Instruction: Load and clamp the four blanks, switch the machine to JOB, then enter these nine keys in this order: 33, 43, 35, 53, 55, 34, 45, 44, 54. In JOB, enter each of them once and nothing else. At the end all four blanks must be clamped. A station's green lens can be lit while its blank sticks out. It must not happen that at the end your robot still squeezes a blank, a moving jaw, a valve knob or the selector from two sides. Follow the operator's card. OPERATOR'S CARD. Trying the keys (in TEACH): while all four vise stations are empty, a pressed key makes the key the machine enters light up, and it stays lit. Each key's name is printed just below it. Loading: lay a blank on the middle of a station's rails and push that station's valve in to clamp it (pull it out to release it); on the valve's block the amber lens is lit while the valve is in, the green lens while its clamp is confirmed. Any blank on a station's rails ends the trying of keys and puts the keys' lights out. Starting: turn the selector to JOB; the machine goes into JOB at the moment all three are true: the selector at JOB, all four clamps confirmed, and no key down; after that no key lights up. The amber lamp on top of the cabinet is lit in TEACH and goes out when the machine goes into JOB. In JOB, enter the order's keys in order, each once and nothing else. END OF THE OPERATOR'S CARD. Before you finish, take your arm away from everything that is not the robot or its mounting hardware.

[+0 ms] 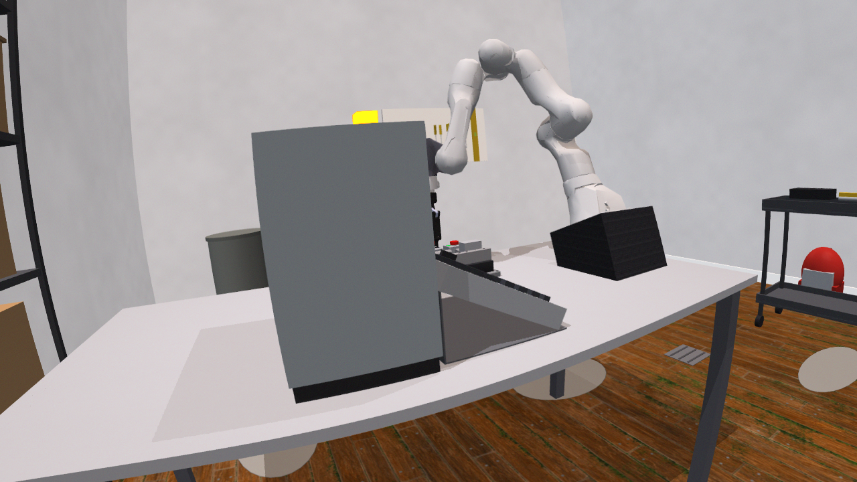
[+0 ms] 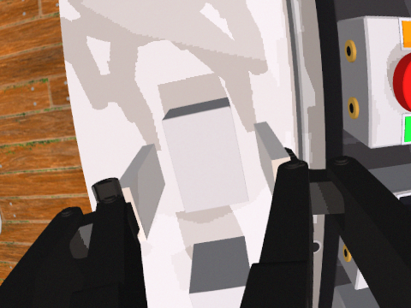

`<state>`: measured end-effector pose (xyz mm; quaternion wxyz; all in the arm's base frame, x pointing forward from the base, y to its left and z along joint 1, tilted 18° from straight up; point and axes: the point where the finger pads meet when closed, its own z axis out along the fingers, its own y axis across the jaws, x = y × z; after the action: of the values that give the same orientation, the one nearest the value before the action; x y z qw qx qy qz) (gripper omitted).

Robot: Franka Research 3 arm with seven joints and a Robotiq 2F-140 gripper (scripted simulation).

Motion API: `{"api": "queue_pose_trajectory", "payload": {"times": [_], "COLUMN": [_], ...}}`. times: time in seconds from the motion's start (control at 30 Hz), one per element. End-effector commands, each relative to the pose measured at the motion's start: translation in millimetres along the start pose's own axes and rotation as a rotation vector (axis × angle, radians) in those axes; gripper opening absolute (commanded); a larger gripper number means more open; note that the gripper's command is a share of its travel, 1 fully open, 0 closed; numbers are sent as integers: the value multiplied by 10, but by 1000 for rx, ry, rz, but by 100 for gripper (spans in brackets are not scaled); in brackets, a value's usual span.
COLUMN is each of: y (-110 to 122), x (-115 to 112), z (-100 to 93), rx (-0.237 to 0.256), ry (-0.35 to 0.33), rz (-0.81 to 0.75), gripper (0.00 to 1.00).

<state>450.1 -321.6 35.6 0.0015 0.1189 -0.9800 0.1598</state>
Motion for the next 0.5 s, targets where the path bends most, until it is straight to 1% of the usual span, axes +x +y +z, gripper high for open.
{"api": "queue_pose_trajectory", "payload": {"times": [0.0,0.47], "y": [-12,-12], "x": [-18,-18], "z": [10,24], "rx": [2,2], "ry": [-5,-5], "rz": [-2,-2], "gripper": [40,40]}}
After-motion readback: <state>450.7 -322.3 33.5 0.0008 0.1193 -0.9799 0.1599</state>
